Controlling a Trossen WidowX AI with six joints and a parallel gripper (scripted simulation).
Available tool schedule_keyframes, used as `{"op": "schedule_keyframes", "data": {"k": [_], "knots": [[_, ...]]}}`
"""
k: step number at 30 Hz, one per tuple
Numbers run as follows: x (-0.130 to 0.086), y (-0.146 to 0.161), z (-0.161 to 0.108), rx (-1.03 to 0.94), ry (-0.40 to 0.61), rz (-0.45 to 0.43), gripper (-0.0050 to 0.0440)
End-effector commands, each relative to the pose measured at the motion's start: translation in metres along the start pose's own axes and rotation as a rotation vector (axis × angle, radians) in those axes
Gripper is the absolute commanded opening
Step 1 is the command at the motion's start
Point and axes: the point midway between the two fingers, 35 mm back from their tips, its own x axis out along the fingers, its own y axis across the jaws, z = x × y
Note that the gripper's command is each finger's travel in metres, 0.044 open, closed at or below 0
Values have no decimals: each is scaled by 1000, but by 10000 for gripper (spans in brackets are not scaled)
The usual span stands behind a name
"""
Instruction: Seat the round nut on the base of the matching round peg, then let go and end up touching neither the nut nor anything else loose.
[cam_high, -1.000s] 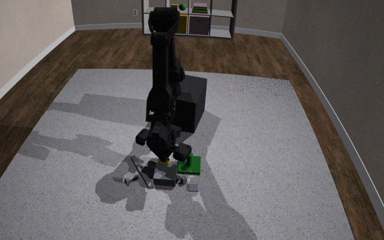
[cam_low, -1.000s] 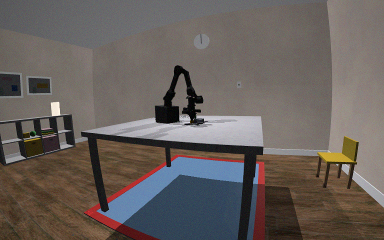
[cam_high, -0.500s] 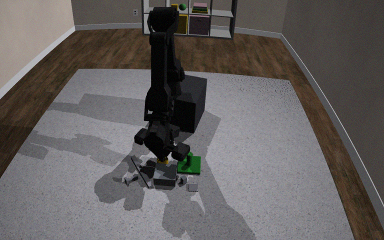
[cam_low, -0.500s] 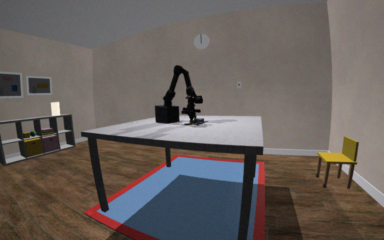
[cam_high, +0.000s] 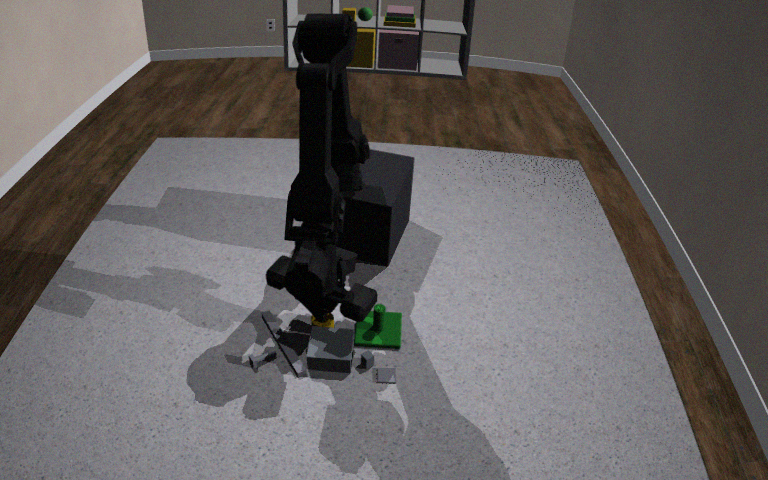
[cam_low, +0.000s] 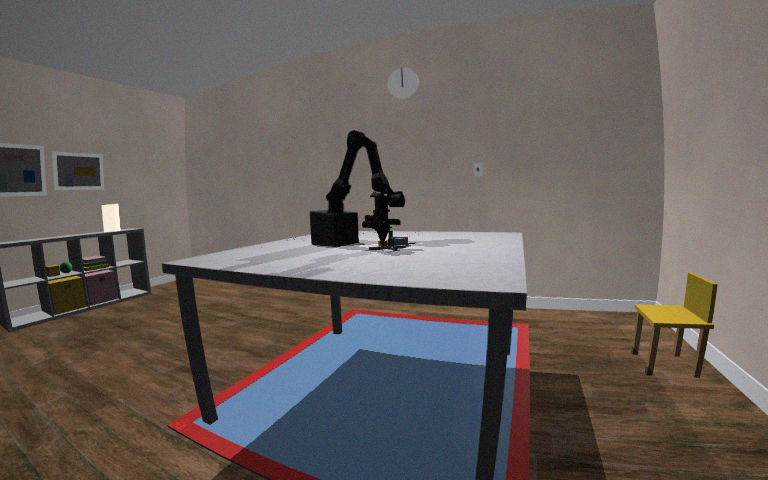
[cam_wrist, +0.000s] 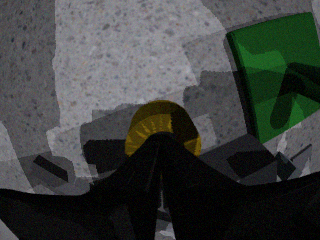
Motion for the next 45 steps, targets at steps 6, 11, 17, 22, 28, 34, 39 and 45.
{"op": "schedule_keyframes", "data": {"k": [6, 11, 17, 22, 28, 34, 39, 45], "knots": [[0, 3, 0, -3, 0, -5, 0], [0, 5, 0, -3, 0, -5, 0], [0, 7, 0, -3, 0, -5, 0], [0, 9, 0, -3, 0, -5, 0], [-25, 8, -1, 0, -1, -3, 0], [-50, 9, 1, -3, 0, -5, 0], [-50, 9, 1, -3, 0, -5, 0], [-50, 9, 1, -3, 0, -5, 0]]}}
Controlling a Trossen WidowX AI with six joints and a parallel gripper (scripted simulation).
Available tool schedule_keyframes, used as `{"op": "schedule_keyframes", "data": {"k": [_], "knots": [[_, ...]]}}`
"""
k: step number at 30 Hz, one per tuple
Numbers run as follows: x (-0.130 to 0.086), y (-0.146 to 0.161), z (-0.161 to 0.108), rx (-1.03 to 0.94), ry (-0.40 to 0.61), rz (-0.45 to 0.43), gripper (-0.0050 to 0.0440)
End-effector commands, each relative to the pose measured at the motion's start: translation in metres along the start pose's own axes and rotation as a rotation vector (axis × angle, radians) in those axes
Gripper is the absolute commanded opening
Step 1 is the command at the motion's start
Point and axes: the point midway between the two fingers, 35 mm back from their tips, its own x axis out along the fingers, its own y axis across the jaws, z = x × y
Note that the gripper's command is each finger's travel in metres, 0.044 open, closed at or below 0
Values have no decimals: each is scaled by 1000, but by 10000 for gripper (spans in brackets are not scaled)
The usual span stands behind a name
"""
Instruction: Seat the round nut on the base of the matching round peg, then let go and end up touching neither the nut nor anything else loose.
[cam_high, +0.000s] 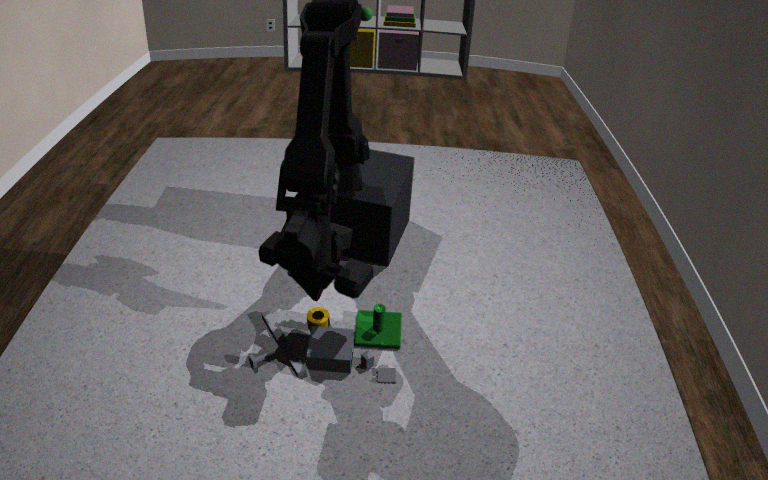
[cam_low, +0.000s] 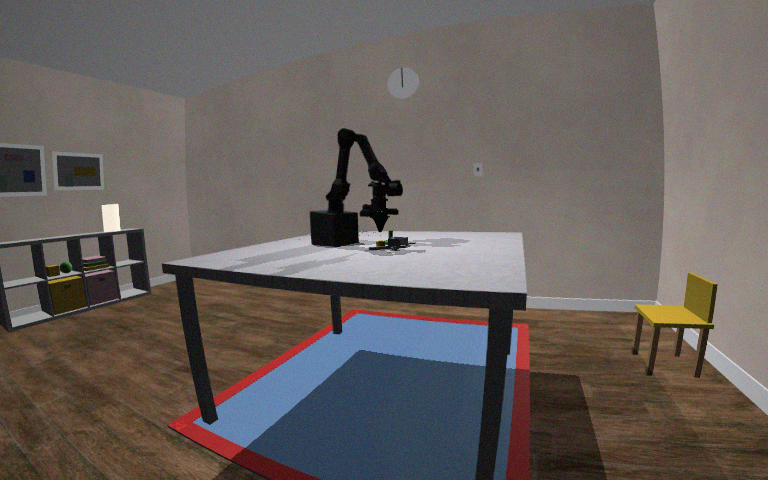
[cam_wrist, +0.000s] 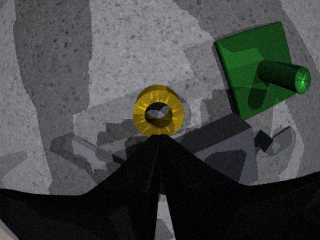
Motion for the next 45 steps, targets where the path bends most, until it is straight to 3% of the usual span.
{"op": "schedule_keyframes", "data": {"k": [1, 30, 43, 45], "knots": [[-2, -1, -1, -6, 6, -5, 0], [-2, -1, -1, -6, 6, -5, 0], [-1, -1, -1, 650, 5, -11, 312], [-1, -1, -1, 696, 5, -11, 320]]}}
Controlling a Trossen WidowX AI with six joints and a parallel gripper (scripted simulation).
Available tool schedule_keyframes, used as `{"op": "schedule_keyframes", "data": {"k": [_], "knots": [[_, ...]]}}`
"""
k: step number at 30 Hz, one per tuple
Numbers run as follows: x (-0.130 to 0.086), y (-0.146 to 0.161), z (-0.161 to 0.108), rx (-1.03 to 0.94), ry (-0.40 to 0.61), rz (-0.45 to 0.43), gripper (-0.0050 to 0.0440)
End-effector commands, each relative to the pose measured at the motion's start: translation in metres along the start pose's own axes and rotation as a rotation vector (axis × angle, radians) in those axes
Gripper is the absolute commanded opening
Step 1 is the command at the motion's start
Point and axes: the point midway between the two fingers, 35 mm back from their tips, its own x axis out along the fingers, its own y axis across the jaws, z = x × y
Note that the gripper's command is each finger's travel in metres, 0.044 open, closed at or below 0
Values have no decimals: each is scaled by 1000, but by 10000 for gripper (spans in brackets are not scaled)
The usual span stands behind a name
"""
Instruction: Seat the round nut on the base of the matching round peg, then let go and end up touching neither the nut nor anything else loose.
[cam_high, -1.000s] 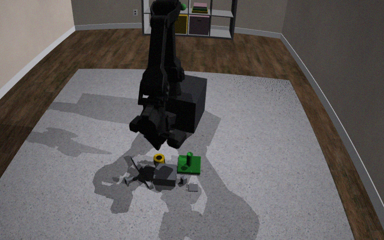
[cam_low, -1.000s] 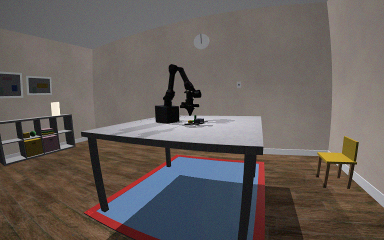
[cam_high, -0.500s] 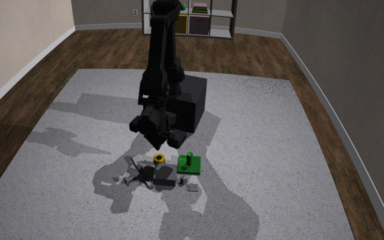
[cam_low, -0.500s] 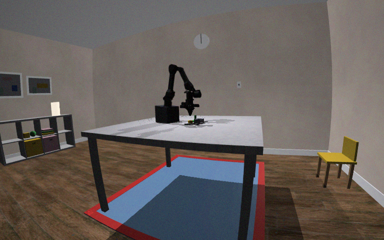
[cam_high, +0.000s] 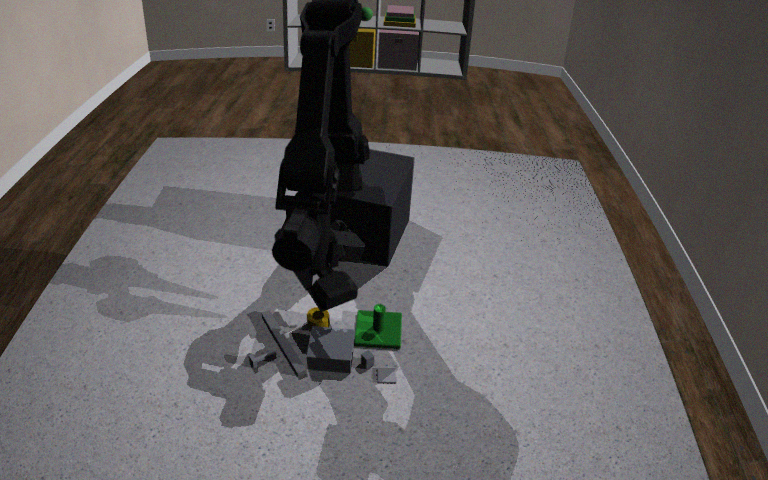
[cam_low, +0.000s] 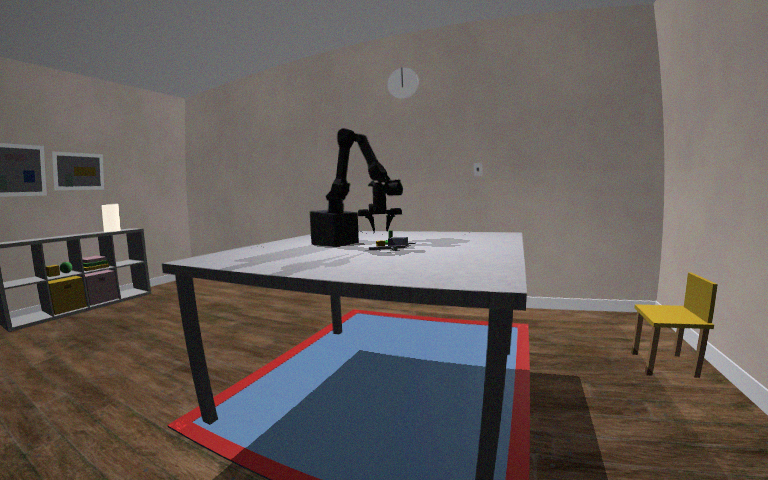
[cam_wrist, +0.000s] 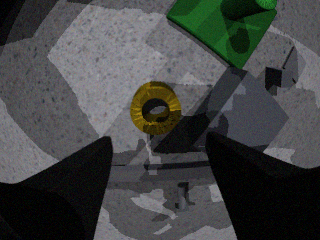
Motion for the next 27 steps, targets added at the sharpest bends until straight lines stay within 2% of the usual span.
{"op": "schedule_keyframes", "data": {"k": [1, 3, 16, 18, 20, 27], "knots": [[1, 0, 1, 132, -5, -3, 320], [1, 0, 1, 285, -5, -3, 320], [2, 0, 1, 883, -6, -2, 320], [2, 0, 1, 883, -6, -2, 320], [3, 0, 1, 1036, -6, -1, 320], [3, 1, 2, 1356, -5, 1, 320]]}}
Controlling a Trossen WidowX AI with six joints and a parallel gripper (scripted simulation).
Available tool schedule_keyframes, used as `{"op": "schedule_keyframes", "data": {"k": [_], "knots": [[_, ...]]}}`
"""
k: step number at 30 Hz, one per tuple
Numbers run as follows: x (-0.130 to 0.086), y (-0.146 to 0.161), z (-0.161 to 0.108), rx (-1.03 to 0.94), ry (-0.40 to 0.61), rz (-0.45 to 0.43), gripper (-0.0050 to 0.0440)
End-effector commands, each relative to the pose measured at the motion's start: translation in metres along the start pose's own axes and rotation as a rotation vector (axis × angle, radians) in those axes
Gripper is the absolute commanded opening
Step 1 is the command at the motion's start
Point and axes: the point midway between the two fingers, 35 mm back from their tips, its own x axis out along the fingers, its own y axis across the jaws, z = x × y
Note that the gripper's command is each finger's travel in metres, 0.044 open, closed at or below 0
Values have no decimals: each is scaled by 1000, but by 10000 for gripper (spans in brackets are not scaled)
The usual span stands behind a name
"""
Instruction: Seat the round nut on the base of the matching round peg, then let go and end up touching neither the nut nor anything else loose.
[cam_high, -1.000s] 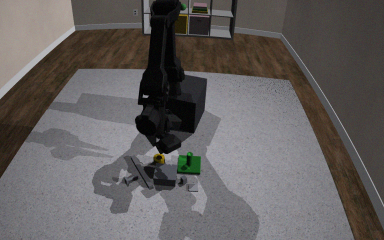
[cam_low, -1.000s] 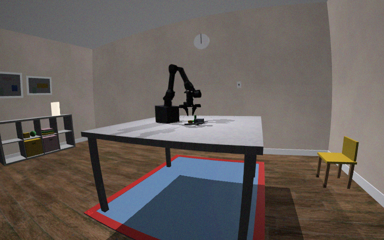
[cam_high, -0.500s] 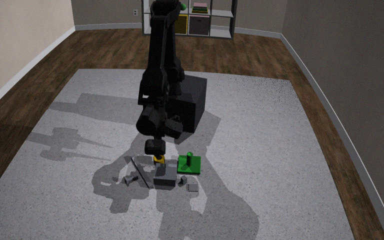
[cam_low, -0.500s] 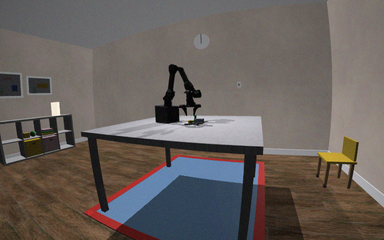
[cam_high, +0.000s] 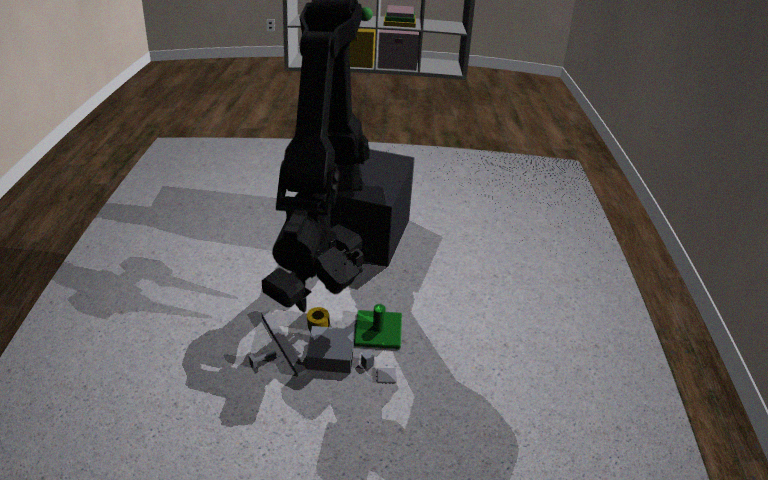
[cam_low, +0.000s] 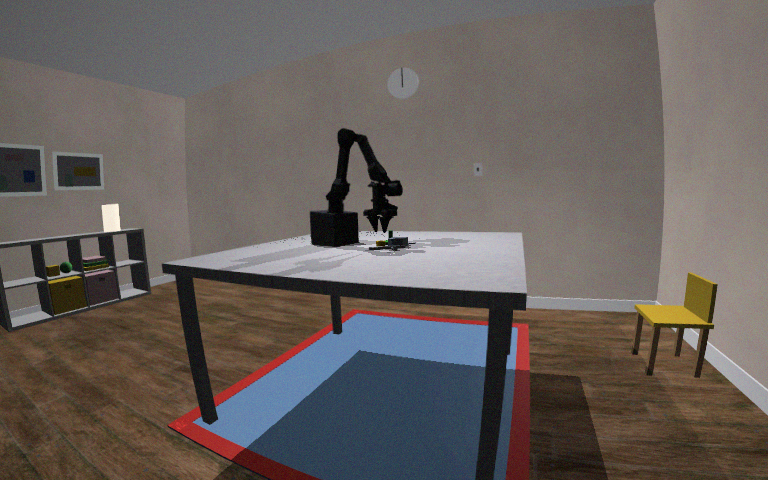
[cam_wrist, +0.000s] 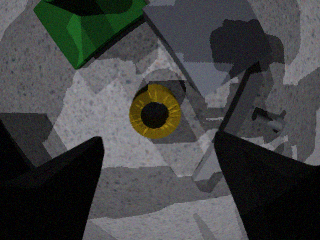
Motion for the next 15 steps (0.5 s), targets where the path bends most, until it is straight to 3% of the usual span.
{"op": "schedule_keyframes", "data": {"k": [1, 6, 8, 15], "knots": [[1, 1, 1, 214, -2, 3, 320], [2, 1, 0, 442, -1, 3, 320], [2, 1, 0, 442, -1, 3, 320], [2, 2, 0, 815, 2, 4, 320]]}}
